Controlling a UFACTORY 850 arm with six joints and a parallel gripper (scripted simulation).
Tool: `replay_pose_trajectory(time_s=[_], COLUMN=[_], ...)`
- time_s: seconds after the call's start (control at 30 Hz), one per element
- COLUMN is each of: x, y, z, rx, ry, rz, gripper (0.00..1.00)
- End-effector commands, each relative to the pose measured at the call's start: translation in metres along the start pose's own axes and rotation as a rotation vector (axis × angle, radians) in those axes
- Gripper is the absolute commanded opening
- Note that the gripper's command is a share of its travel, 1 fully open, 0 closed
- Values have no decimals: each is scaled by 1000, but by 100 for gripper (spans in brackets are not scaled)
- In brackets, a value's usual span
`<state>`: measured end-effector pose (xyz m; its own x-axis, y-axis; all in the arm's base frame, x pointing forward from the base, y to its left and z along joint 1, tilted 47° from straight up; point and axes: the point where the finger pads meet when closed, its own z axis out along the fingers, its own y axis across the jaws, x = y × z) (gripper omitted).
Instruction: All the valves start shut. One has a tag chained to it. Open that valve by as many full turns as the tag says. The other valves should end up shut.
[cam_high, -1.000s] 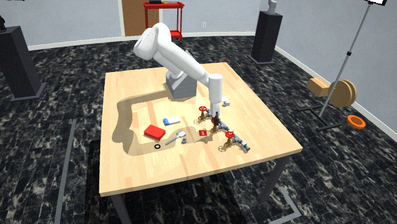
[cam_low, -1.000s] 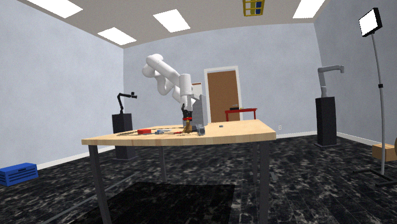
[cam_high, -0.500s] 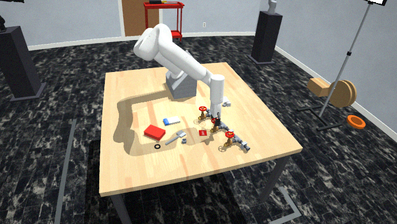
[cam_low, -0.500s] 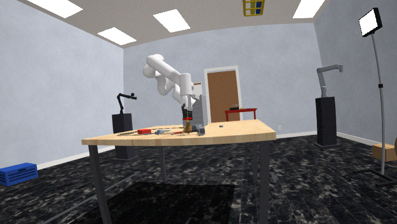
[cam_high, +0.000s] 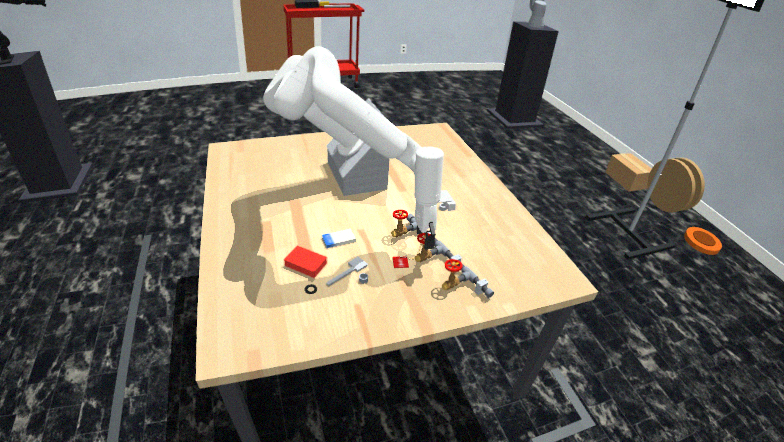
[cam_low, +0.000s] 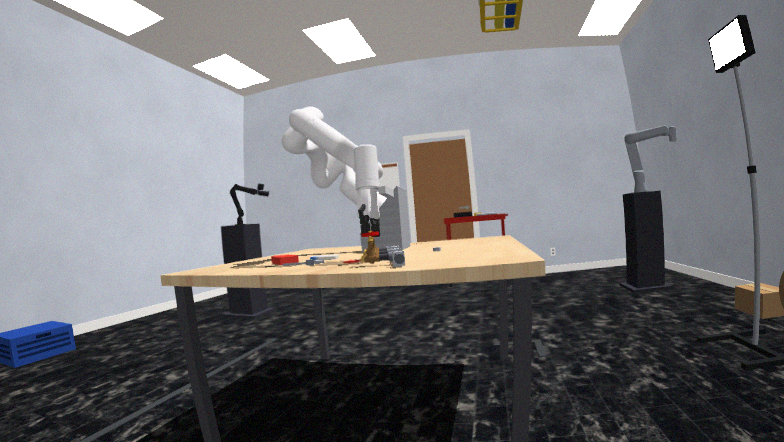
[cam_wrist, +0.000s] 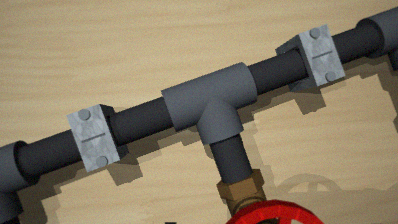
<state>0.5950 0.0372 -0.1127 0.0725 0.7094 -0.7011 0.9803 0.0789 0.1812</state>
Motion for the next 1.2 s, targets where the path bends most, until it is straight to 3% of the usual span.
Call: replay_pose_trajectory(time_s=[0.0, 0.47, 0.93, 1.0, 1.03, 1.17], x=[0, 0, 0, 0, 0, 0], y=[1, 1, 1, 1, 1, 1], z=[-1, -1, -1, -1, -1, -1], rx=[-1, -1, 9, 9, 9, 21], ry=[1, 1, -1, -1, -1, -5], rz=[1, 134, 748, 748, 875, 1026], gripper=[100, 100, 100, 100, 100, 100])
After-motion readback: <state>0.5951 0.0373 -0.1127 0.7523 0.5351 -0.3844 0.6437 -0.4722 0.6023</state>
